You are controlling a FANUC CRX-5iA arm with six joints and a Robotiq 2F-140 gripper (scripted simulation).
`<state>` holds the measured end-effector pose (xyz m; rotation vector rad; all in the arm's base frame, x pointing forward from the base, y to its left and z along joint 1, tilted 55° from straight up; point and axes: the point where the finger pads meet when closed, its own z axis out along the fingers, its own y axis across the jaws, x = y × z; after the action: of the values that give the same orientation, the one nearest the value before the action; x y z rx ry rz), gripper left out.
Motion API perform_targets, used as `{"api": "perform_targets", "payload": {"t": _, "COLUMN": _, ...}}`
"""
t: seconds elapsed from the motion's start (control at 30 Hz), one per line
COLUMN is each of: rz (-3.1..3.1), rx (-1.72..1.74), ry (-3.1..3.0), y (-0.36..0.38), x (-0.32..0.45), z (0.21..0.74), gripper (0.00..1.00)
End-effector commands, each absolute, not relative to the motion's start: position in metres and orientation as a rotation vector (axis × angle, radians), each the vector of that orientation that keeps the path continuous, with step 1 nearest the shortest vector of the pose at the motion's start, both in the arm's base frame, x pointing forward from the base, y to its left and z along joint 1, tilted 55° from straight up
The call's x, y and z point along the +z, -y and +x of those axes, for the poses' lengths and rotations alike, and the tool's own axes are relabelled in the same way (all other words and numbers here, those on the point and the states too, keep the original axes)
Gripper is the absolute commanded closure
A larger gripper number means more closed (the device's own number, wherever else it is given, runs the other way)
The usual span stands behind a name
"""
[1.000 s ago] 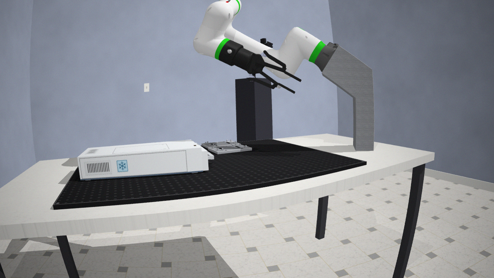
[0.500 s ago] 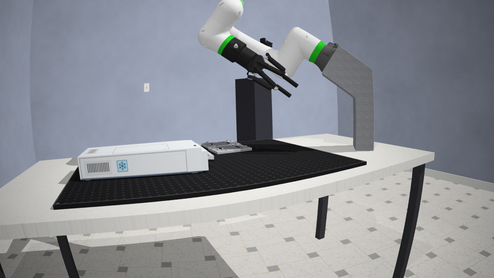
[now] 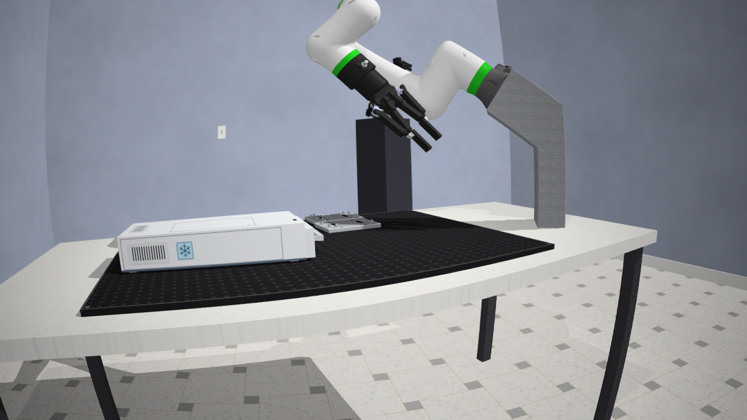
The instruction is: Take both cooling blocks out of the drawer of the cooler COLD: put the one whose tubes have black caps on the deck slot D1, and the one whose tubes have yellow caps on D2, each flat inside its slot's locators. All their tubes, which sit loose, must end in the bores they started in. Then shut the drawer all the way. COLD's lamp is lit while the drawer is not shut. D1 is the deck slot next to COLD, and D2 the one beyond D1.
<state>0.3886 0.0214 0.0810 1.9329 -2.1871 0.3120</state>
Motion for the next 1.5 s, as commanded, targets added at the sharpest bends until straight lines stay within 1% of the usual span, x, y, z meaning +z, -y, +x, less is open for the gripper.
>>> {"api": "perform_targets", "payload": {"t": 0.0, "rz": 2.001, "rx": 0.355, "ry": 2.097, "y": -0.011, "x": 0.087, "z": 0.388, "gripper": 0.65}}
{"api": "perform_targets", "payload": {"t": 0.63, "rz": 2.274, "rx": 0.560, "ry": 1.552, "y": 0.025, "x": 0.116, "z": 0.392, "gripper": 0.65}}
{"api": "perform_targets", "payload": {"t": 1.47, "rz": 2.402, "rx": 0.750, "ry": 0.825, "y": 0.044, "x": 0.156, "z": 0.406, "gripper": 0.65}}
